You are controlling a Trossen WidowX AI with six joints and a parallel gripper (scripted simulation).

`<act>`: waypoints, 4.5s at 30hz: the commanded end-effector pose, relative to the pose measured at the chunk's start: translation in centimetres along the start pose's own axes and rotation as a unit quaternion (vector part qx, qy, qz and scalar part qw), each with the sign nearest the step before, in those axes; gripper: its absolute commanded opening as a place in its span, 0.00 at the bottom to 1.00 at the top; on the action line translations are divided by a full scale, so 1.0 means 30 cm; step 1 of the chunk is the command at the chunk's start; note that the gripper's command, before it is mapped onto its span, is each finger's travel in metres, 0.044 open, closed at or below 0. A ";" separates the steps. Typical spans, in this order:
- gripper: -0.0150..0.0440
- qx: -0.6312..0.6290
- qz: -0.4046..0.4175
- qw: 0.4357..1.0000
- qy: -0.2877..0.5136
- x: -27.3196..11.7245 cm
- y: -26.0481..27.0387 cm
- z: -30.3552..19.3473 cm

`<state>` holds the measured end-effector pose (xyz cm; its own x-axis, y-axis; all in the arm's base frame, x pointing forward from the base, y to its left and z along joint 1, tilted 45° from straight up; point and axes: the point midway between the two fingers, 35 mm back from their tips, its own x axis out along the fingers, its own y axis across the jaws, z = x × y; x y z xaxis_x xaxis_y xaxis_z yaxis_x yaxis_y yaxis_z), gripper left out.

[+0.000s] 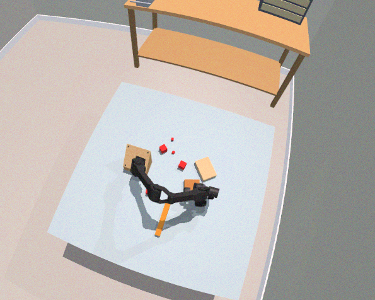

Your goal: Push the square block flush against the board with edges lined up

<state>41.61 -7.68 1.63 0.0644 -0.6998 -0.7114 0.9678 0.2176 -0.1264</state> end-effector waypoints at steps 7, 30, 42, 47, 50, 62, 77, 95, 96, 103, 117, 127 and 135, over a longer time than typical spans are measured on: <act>0.25 0.000 -0.002 1.000 0.003 0.004 -0.003 -0.040; 0.25 0.000 -0.002 1.000 0.003 0.004 -0.004 -0.110; 0.25 0.000 -0.002 1.000 0.004 0.004 -0.007 -0.147; 0.25 0.000 -0.002 1.000 0.004 0.004 -0.009 -0.162; 0.25 0.000 -0.002 1.000 0.004 0.003 -0.010 -0.171; 0.25 0.000 -0.002 1.000 0.004 0.003 -0.015 -0.208; 0.25 0.000 -0.002 1.000 0.004 0.003 -0.011 -0.159; 0.25 0.000 -0.002 1.000 0.002 0.004 -0.008 -0.062; 0.25 0.000 -0.002 1.000 0.002 0.004 -0.008 -0.057; 0.25 0.000 -0.002 1.000 0.004 -0.086 -0.005 -0.062; 0.25 -0.096 -0.002 0.995 0.003 -0.183 -0.041 -0.074; 0.25 -0.267 -0.001 0.964 0.004 -0.188 -0.104 -0.095; 0.25 -0.399 -0.001 0.917 0.004 -0.190 -0.157 -0.112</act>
<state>36.51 -2.55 4.04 0.0574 -0.6999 -0.7119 0.5678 0.6094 -0.5534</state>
